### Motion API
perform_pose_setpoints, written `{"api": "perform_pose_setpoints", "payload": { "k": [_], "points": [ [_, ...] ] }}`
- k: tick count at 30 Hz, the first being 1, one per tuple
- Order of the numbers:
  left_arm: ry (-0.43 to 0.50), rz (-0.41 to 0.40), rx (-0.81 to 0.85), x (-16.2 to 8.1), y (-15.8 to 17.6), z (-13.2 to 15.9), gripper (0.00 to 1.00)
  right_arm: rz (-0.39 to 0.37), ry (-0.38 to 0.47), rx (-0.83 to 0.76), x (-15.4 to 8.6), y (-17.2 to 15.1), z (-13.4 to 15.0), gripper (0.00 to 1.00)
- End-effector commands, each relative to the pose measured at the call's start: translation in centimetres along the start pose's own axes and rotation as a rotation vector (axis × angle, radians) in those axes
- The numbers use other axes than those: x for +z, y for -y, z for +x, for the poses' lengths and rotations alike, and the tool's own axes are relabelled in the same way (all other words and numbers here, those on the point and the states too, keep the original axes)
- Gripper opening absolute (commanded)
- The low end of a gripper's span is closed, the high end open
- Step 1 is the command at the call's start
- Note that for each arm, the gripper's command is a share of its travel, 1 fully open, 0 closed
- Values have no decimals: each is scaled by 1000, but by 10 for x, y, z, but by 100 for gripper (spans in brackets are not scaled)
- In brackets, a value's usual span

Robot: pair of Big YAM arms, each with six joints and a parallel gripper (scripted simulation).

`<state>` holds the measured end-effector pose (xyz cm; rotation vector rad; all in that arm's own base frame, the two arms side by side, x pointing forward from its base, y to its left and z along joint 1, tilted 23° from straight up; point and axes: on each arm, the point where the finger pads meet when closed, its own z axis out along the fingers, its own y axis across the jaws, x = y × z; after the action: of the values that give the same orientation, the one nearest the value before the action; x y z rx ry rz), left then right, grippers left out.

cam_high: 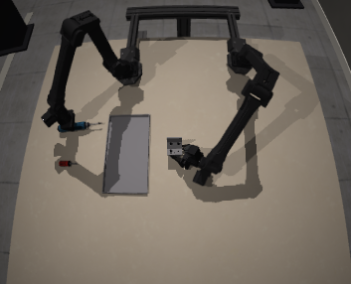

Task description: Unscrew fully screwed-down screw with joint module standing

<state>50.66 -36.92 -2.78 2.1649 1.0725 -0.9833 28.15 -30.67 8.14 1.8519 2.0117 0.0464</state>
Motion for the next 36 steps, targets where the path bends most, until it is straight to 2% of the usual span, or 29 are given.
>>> {"api": "perform_pose_setpoints", "payload": {
  "k": [1, 9, 20, 21, 26, 27, 32, 36],
  "points": [
    [-2, -15, 26, -4, -10, -7, 59, -4, 3, 6, 5, -5, 0, 42],
    [-2, -15, 26, -4, -10, -7, 59, -14, 20, 1, -2, -7, -8, 42],
    [-2, -15, 26, -4, -10, -7, 59, 0, -1, 9, 7, -1, 2, 42],
    [-2, -15, 26, -4, -10, -7, 59, -12, 18, 1, -1, -6, -8, 42],
    [-2, -15, 26, -4, -10, -7, 59, -12, 18, 1, -1, -6, -8, 42],
    [-2, -15, 26, -4, -10, -7, 59, 1, -1, 9, 6, -2, 1, 42],
    [-2, -15, 26, -4, -10, -7, 59, 1, -2, 9, 6, -1, 2, 42],
    [-2, -15, 26, -4, -10, -7, 59, -11, 16, 1, 0, -6, -7, 42]
  ]
}}
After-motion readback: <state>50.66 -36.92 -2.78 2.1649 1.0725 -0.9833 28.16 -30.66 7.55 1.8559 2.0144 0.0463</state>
